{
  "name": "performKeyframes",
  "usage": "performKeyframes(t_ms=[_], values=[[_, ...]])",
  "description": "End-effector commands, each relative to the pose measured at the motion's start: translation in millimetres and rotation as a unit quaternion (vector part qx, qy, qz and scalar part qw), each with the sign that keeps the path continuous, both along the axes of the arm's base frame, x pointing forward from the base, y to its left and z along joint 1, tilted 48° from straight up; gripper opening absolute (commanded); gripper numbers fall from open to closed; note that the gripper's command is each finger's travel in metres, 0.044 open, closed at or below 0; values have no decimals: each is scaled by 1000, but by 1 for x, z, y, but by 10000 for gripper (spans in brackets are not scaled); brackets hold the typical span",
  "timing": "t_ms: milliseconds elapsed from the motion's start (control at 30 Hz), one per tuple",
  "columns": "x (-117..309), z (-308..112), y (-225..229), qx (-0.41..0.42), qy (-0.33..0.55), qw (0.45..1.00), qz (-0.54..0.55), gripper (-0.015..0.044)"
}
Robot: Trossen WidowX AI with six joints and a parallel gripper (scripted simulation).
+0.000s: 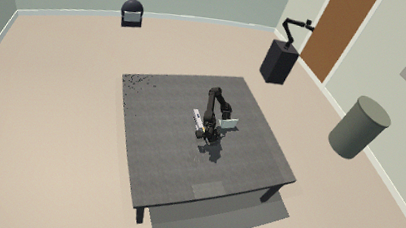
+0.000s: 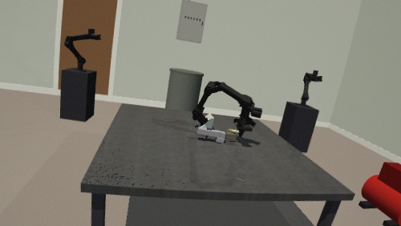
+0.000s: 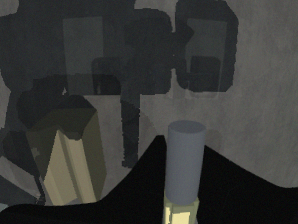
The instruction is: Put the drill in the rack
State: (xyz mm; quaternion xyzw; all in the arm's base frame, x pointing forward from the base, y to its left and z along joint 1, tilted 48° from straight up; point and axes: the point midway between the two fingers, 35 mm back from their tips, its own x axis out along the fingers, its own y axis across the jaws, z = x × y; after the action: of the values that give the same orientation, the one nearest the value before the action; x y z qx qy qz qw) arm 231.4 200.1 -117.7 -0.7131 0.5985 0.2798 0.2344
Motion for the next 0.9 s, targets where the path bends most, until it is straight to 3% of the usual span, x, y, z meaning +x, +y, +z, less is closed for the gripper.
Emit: performKeyframes(t_ms=[0,867], values=[[-6,0,1,1,0,1000,0,0],[-54,-5,2,2,2,1000,0,0]])
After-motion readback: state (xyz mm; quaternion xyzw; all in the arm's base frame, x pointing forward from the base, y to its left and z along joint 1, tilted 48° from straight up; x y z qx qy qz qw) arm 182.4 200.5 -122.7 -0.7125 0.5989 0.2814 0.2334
